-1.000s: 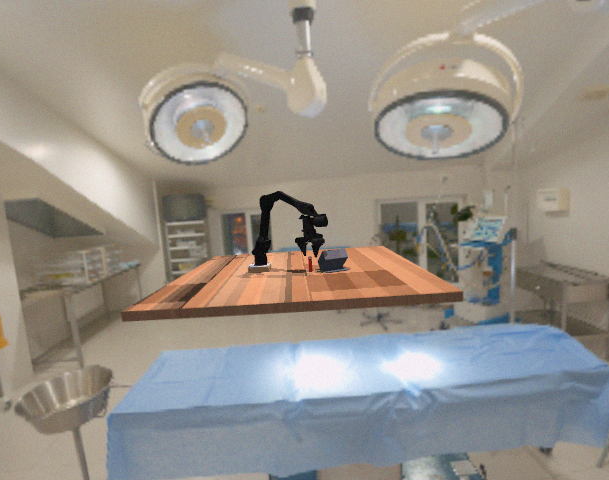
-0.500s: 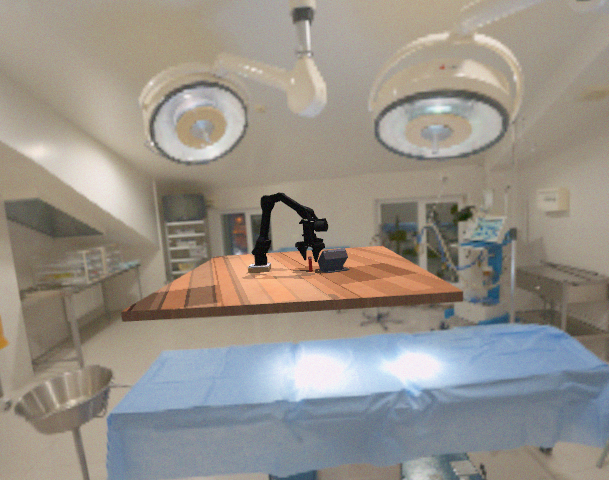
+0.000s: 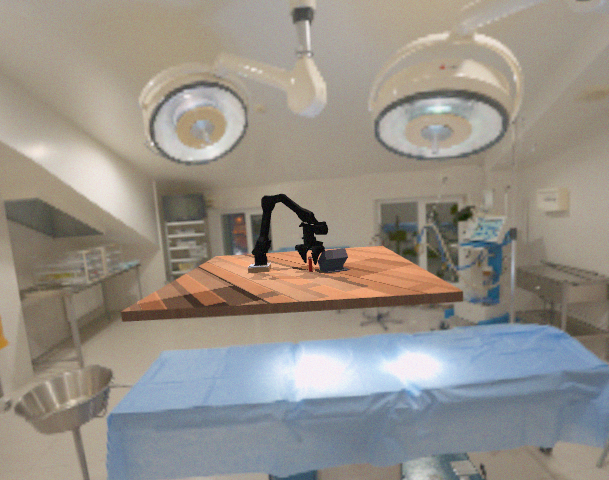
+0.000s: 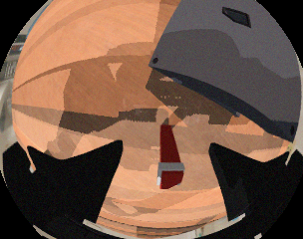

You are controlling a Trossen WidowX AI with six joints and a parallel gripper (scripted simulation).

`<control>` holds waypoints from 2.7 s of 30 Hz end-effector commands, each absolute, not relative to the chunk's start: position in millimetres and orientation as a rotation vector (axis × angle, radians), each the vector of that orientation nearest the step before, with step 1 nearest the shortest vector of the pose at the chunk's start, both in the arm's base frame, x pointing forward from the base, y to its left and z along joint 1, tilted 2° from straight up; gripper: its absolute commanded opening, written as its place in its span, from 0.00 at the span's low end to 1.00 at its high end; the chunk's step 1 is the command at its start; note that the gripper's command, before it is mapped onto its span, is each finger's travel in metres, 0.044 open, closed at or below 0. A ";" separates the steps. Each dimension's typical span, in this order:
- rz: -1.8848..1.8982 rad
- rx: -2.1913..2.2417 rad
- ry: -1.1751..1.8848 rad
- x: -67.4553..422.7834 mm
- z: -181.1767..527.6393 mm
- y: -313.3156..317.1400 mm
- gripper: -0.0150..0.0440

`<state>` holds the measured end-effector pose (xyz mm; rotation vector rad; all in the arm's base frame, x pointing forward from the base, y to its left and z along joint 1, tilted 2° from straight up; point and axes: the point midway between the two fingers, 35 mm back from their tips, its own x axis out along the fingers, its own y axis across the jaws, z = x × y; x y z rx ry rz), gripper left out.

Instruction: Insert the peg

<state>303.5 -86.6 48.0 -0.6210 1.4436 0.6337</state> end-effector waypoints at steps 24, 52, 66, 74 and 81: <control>0.633 -0.620 1.443 304.7 58.0 -87.3 0.25; 0.602 -0.596 1.459 307.8 129.4 -89.2 0.25; 0.499 -0.542 1.497 311.6 130.6 -83.5 0.25; 0.439 -0.512 1.515 313.8 131.4 -80.1 0.25; 0.386 -0.486 1.528 315.7 132.1 -77.1 0.25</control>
